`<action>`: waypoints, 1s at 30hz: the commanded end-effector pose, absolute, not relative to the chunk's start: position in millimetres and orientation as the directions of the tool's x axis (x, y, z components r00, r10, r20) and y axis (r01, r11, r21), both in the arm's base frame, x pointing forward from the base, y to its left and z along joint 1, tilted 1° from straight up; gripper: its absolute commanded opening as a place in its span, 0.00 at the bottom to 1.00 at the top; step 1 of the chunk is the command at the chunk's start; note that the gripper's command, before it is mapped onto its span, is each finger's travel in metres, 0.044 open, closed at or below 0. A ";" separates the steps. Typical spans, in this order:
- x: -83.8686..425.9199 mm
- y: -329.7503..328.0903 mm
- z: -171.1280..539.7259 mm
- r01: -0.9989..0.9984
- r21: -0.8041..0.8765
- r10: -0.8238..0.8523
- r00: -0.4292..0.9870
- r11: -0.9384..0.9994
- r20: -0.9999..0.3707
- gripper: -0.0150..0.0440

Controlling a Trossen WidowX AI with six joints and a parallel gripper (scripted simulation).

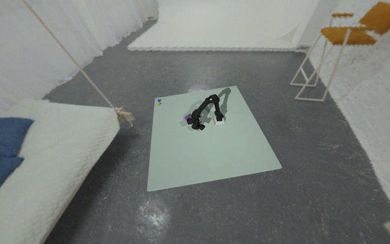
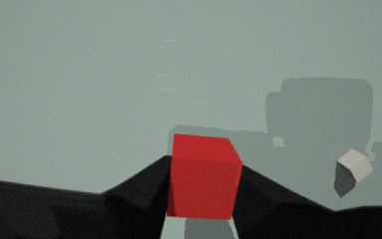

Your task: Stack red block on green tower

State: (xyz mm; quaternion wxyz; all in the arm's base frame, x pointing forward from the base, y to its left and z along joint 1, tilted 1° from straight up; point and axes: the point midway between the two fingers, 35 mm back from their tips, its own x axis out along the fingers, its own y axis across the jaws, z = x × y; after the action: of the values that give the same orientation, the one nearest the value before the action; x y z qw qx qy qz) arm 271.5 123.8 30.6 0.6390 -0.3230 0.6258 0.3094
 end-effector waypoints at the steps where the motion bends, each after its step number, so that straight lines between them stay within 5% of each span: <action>1: 270.9 124.5 52.8 -0.802 -0.024 -0.004 0.027 0.597 -1.000 0.25; 30: 289.7 96.3 110.2 -0.802 -0.027 -0.007 0.029 0.597 -1.000 0.25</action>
State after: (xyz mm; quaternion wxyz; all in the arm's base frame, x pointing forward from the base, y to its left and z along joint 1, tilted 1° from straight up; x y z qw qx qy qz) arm 280.5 110.4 110.5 0.6415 -0.3253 0.6218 0.3100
